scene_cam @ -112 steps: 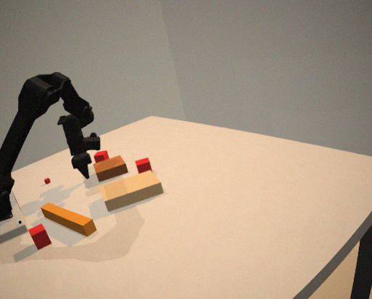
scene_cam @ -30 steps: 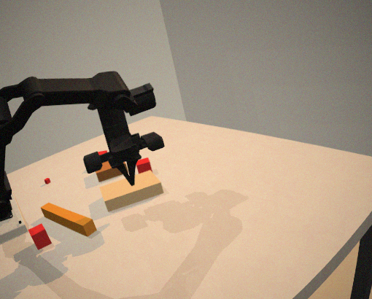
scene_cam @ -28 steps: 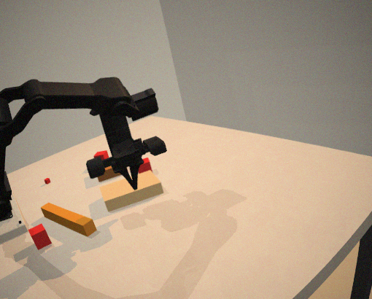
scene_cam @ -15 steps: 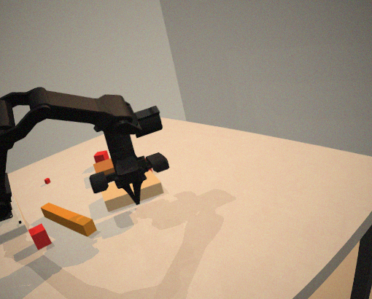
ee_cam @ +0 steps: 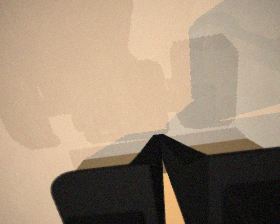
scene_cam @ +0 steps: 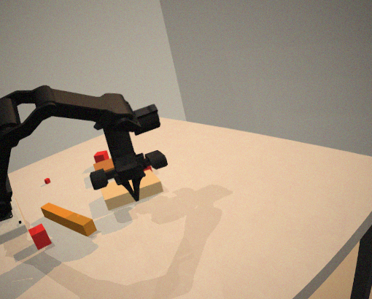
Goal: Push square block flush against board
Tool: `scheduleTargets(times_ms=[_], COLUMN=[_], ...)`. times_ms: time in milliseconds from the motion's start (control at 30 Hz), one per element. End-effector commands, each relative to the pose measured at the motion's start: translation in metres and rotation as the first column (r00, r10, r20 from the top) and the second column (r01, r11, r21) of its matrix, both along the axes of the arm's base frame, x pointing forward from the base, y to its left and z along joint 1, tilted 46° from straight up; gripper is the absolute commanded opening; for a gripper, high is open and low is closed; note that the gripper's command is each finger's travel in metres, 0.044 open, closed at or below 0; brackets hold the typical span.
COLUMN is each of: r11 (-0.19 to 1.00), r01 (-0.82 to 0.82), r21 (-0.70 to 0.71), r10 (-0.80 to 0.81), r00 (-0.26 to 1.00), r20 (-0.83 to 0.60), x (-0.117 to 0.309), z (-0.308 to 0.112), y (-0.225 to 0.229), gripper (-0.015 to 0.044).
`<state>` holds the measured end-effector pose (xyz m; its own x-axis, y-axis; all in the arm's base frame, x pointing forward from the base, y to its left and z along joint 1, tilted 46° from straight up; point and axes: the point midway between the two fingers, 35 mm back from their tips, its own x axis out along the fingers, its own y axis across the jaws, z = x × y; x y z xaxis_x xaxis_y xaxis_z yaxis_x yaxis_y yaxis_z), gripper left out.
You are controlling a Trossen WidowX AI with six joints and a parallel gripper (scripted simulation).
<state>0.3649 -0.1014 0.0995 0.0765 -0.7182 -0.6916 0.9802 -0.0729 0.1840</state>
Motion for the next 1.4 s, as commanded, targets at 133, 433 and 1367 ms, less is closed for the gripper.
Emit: scheduleTargets(times_ms=[133,433,1367], r11=[1.0,1.0,1.0], r01=[-0.002,-0.002,-0.002], r21=[0.01,0.011,0.01], r10=[0.003,0.002,0.002], r00=[1.0,1.0,1.0], r20=[-0.006,-0.006,-0.006], x=[0.004,0.007,0.012], z=[-0.014,-0.024,-0.056], y=[0.012,0.022,0.054], gripper=[0.0,0.0,0.0])
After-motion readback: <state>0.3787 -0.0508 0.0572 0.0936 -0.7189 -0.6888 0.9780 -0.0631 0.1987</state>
